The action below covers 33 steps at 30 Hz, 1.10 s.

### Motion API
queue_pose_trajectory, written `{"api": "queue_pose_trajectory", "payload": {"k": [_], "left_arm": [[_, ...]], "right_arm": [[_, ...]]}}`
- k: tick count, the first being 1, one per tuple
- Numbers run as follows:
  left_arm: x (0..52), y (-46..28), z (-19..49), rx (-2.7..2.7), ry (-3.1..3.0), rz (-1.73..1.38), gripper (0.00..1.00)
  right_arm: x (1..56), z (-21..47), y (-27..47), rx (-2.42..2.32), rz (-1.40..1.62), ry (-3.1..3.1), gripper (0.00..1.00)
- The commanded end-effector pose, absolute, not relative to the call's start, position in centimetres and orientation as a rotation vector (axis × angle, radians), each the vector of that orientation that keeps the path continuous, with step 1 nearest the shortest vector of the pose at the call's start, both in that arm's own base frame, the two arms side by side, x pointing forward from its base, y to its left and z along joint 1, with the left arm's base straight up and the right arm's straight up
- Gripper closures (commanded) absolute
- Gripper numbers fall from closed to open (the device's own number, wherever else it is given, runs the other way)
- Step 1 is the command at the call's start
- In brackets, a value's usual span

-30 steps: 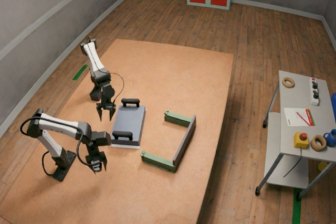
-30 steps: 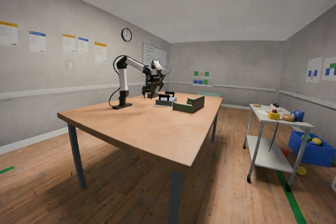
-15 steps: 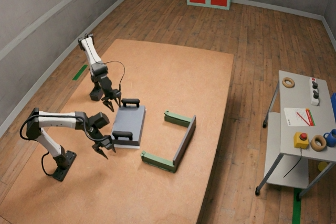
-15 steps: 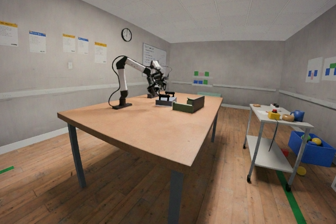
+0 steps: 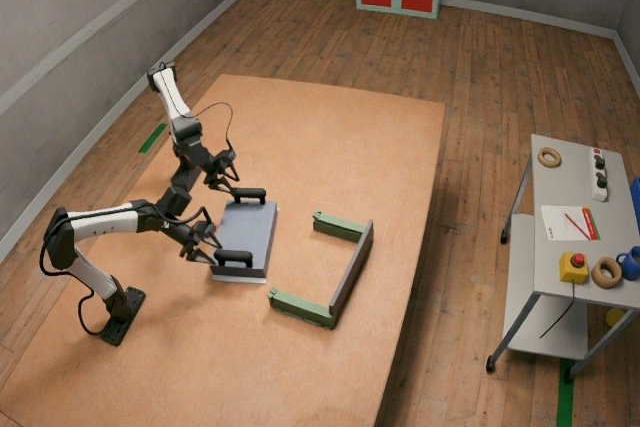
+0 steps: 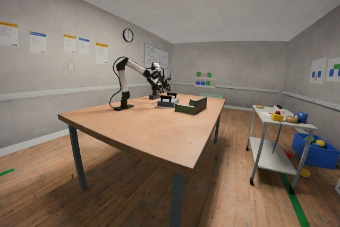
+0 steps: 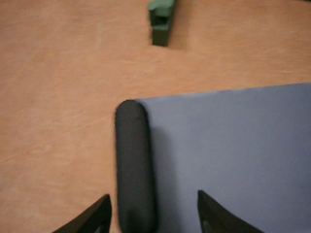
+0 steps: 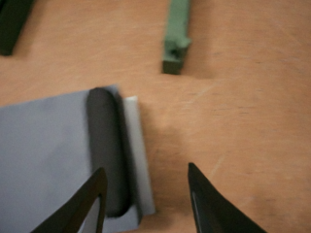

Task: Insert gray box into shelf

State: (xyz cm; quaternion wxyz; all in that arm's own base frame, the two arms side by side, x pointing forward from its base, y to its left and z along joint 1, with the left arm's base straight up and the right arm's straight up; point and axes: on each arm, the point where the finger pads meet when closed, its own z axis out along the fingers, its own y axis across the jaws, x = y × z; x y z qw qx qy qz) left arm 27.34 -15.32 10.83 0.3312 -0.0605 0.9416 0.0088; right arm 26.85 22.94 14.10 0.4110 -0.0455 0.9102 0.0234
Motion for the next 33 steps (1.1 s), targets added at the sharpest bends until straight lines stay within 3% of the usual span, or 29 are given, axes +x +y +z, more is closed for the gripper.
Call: {"api": "queue_pose_trajectory", "payload": {"k": [1,11,33], "left_arm": [[27.0,-13.8,10.8,-0.233,2.422,0.09,0.43],[26.9,-14.2,10.5,-0.212,2.432,0.072,0.43],[28.9,-13.7,7.8,-0.208,2.444,0.079,0.43]], "right_arm": [[26.4,14.4,24.3,-0.172,0.108,2.245,0.43],[24.5,12.9,25.5,-0.258,0.108,2.263,0.43],[27.0,10.9,26.1,-0.258,0.111,2.266,0.43]]}}
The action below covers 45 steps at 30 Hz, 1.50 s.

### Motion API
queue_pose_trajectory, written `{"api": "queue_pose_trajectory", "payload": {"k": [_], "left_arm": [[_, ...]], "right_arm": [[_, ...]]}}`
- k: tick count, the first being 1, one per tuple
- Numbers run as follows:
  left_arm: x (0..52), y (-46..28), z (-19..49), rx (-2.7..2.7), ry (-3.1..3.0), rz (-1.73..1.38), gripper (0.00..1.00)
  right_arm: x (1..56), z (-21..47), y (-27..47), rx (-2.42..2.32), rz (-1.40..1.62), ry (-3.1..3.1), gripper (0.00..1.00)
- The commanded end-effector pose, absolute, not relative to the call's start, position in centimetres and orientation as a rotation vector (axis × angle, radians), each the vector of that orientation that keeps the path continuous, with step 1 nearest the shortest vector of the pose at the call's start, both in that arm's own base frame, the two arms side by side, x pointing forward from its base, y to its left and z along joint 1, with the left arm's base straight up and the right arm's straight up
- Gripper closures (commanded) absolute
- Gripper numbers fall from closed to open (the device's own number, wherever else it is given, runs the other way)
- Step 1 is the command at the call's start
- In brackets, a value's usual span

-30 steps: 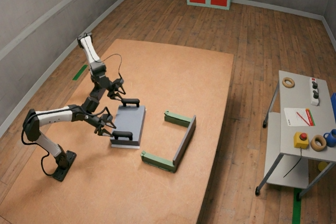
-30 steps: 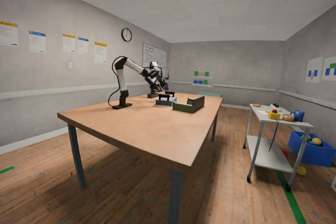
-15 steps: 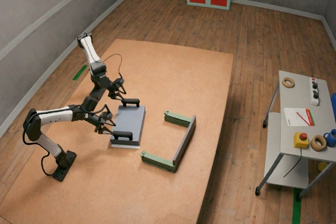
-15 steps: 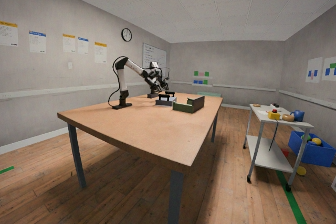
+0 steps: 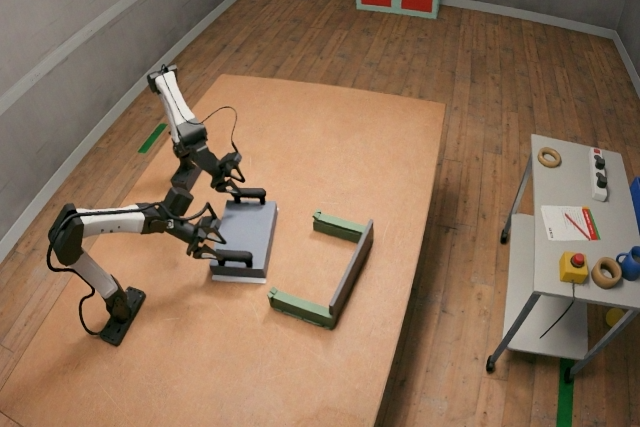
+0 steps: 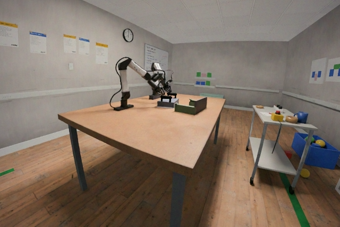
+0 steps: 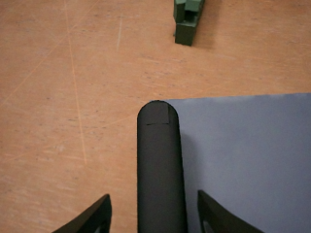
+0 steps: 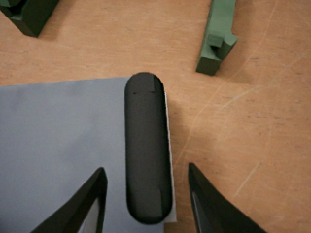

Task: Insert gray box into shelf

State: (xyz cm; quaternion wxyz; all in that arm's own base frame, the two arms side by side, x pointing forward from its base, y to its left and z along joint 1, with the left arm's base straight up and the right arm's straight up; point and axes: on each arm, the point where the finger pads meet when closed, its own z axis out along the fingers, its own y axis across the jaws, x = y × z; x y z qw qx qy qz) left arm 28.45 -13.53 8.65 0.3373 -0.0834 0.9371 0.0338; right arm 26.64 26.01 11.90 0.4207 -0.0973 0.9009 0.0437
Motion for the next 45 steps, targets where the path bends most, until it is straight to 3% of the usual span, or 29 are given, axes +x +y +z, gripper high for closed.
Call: {"api": "queue_pose_trajectory", "payload": {"k": [1,30,34,37,45], "left_arm": [[29.0,-13.6,7.7,-0.208,2.444,0.079,0.43],[30.6,-13.4,6.1,-0.214,2.438,0.077,0.43],[30.6,-13.4,6.1,-0.214,2.438,0.076,0.51],[30.7,-13.5,6.7,-0.217,2.428,0.071,0.51],[30.7,-13.5,6.7,-0.217,2.428,0.071,0.64]], "right_arm": [[27.1,10.8,26.2,-0.258,0.111,2.266,0.43],[29.7,9.4,27.0,-0.251,0.125,2.255,0.43],[29.7,9.4,27.0,-0.248,0.127,2.255,0.43],[29.6,9.3,26.9,-0.25,0.123,2.259,0.43],[29.5,9.7,26.9,-0.244,0.124,2.251,0.55]]}}
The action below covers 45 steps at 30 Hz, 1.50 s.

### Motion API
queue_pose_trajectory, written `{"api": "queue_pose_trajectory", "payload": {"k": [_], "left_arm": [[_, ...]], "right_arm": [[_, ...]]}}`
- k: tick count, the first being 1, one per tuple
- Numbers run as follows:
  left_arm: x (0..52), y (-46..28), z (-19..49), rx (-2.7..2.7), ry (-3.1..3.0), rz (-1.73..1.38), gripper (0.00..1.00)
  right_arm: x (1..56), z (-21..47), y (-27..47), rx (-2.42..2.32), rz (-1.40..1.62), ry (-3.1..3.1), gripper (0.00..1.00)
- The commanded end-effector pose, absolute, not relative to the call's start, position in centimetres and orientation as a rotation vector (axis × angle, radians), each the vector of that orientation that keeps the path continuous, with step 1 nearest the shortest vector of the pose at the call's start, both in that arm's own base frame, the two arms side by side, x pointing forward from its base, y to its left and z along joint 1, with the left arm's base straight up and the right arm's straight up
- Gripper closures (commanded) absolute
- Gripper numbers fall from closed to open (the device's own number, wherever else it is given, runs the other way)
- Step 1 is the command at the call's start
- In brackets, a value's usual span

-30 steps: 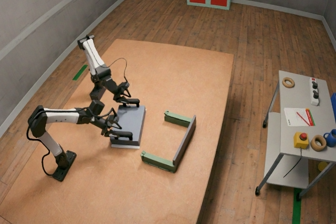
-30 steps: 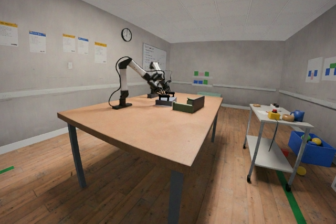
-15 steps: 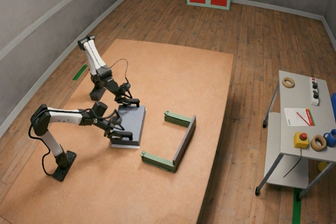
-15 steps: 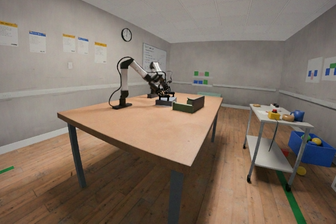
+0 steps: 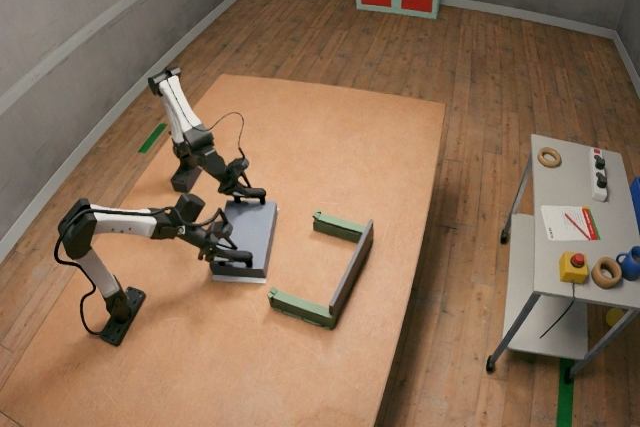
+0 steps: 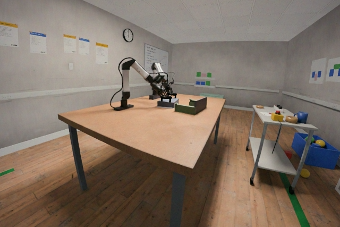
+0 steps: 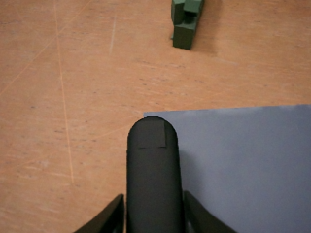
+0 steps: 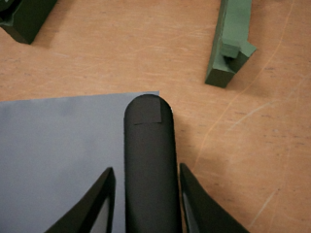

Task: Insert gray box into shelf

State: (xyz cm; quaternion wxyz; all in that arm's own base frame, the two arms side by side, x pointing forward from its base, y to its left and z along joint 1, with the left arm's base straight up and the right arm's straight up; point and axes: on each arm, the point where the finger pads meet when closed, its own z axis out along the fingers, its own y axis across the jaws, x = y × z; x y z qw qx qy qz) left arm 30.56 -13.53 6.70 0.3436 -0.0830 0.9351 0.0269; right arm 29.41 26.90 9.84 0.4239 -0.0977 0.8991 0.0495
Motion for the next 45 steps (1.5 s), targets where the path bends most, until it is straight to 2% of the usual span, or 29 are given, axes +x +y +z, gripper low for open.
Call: {"api": "queue_pose_trajectory", "payload": {"k": [1,2,12,18,19,20,21,45], "left_arm": [[30.7,-13.5,6.7,-0.217,2.428,0.071,0.64],[30.7,-13.5,6.7,-0.217,2.428,0.071,0.64],[30.7,-13.5,6.7,-0.217,2.428,0.071,0.75],[30.7,-13.5,6.7,-0.217,2.428,0.071,0.72],[30.7,-13.5,6.7,-0.217,2.428,0.071,0.72],[30.7,-13.5,6.7,-0.217,2.428,0.071,0.72],[30.7,-13.5,6.7,-0.217,2.428,0.071,0.72],[30.7,-13.5,8.7,-0.217,2.426,0.07,0.72]], "right_arm": [[29.5,9.7,26.9,-0.244,0.124,2.251,0.55],[29.5,9.7,26.9,-0.244,0.124,2.251,0.6],[29.5,9.7,26.9,-0.244,0.124,2.251,0.68],[29.5,9.1,27.0,-0.243,0.114,2.263,0.75],[29.5,9.1,27.0,-0.243,0.114,2.263,0.87],[29.5,9.1,27.0,-0.243,0.114,2.263,0.75],[29.5,9.7,27.0,-0.244,0.124,2.251,0.72],[29.6,11.8,27.0,-0.243,0.125,2.249,0.72]]}}
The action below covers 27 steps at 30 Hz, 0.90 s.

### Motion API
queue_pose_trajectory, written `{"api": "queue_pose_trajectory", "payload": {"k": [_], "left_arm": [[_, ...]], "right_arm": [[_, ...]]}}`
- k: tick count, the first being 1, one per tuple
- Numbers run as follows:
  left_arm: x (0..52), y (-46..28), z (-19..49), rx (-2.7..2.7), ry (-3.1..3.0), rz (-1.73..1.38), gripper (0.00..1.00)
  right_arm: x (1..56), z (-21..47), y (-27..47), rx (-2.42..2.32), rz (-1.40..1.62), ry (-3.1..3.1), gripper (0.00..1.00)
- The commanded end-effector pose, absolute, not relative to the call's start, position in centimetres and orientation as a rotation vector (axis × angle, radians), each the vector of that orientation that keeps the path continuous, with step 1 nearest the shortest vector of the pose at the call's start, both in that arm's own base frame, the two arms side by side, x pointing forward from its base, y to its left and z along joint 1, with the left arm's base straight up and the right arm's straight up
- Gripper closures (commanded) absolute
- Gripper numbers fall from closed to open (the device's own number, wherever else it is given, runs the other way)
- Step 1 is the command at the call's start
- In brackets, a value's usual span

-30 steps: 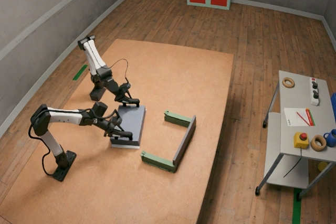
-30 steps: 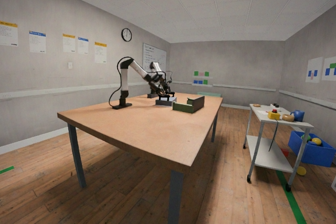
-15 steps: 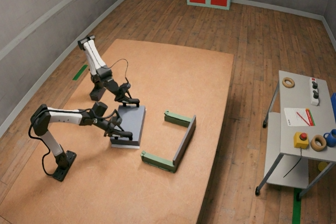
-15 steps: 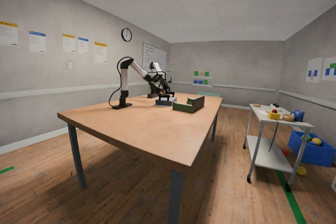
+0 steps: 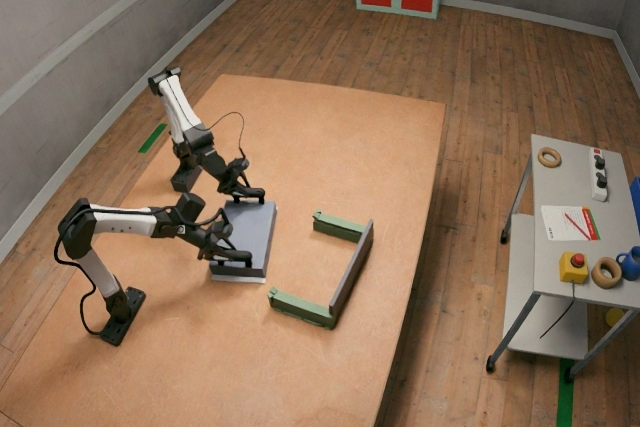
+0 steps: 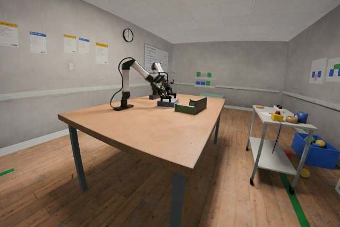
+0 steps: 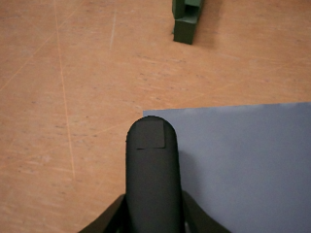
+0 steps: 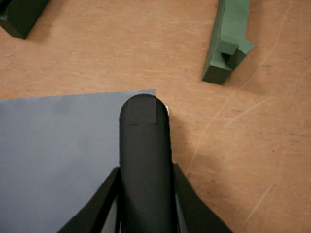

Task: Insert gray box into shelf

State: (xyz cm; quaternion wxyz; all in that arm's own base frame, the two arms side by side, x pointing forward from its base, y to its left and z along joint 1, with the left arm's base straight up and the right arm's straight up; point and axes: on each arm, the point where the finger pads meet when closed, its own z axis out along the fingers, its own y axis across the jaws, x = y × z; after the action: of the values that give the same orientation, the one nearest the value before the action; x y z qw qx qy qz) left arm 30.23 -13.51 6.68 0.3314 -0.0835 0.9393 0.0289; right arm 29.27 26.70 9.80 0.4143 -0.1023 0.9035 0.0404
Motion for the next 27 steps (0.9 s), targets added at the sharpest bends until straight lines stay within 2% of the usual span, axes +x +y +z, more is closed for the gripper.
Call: {"api": "queue_pose_trajectory", "payload": {"k": [1,27], "left_arm": [[30.8,-13.5,9.0,-0.217,2.424,0.069,0.72],[32.4,-13.7,12.6,-0.211,2.344,0.048,0.72]], "right_arm": [[29.6,12.0,26.9,-0.242,0.125,2.248,0.72],[31.0,15.9,26.7,-0.222,0.137,2.172,0.72]]}}
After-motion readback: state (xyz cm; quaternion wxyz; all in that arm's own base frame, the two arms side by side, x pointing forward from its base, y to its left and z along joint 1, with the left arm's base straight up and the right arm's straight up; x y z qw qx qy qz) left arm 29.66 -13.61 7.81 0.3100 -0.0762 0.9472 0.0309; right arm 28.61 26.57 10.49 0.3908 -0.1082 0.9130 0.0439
